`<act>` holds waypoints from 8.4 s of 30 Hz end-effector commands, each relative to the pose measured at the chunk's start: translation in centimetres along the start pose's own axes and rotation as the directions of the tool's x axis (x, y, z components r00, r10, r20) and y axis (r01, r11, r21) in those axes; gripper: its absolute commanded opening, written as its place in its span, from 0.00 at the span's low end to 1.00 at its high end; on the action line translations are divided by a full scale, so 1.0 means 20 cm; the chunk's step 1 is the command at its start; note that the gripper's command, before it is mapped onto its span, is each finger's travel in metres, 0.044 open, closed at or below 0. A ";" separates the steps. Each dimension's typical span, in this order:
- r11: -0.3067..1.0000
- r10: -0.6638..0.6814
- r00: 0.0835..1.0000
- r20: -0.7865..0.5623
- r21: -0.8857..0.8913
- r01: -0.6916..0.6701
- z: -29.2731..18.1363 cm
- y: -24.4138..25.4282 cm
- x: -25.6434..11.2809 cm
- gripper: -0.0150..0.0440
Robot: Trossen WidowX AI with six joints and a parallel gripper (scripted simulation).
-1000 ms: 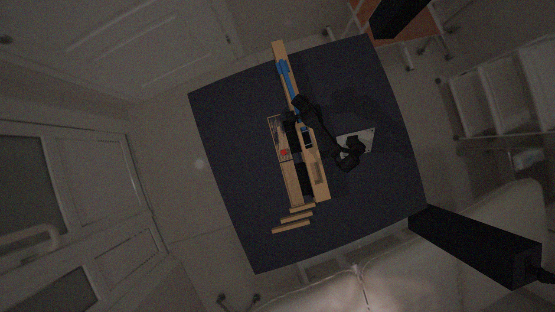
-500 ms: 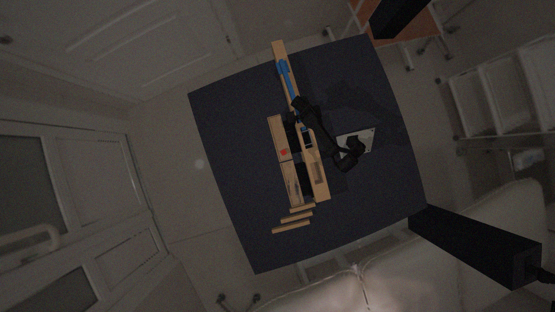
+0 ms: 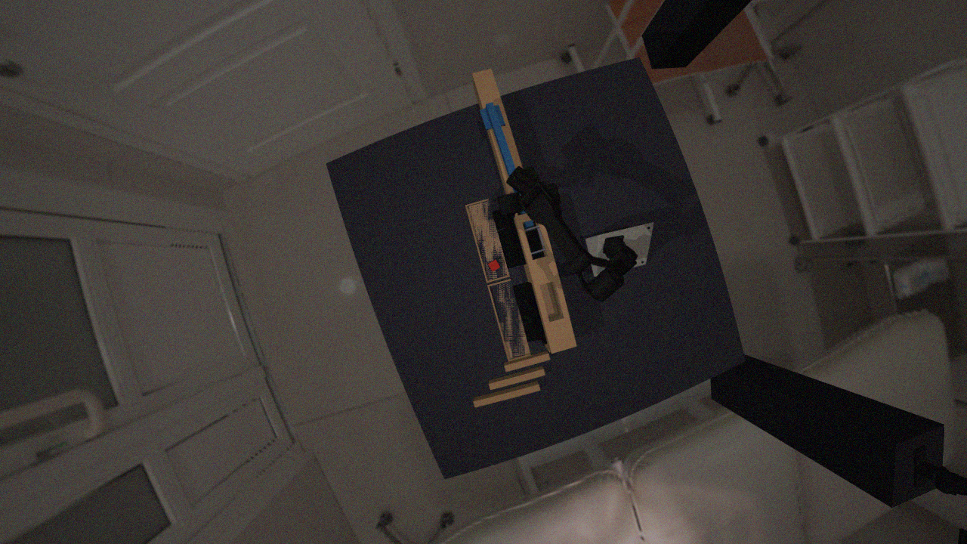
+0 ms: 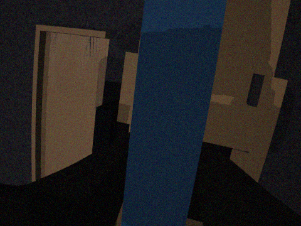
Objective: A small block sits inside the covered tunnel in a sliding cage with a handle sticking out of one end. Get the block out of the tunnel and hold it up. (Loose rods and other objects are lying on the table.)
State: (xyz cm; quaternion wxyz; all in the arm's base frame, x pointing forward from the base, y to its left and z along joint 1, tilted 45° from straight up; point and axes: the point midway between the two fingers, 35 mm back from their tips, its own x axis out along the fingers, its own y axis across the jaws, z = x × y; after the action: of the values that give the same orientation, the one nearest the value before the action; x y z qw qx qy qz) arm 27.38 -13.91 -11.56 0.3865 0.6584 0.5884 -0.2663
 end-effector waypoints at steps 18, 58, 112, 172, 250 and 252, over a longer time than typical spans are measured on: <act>1.000 0.007 1.000 0.000 0.003 -0.007 0.26 0.00 0.07 0.25; 1.000 0.008 1.000 0.000 0.004 -0.008 0.30 -0.01 0.08 0.25; 1.000 0.007 1.000 -0.004 0.006 -0.007 0.01 0.01 -0.05 1.00; 1.000 0.008 1.000 0.000 0.004 -0.008 0.30 -0.01 0.08 0.25; 1.000 -0.009 1.000 0.018 -0.004 0.009 0.24 0.00 0.05 0.25; 1.000 -0.008 1.000 0.018 -0.002 0.008 0.27 0.00 0.06 0.25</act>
State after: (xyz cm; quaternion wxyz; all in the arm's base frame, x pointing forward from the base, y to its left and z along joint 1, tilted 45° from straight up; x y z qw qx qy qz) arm 27.84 -17.04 -14.61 0.3906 0.6492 0.5935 -0.2715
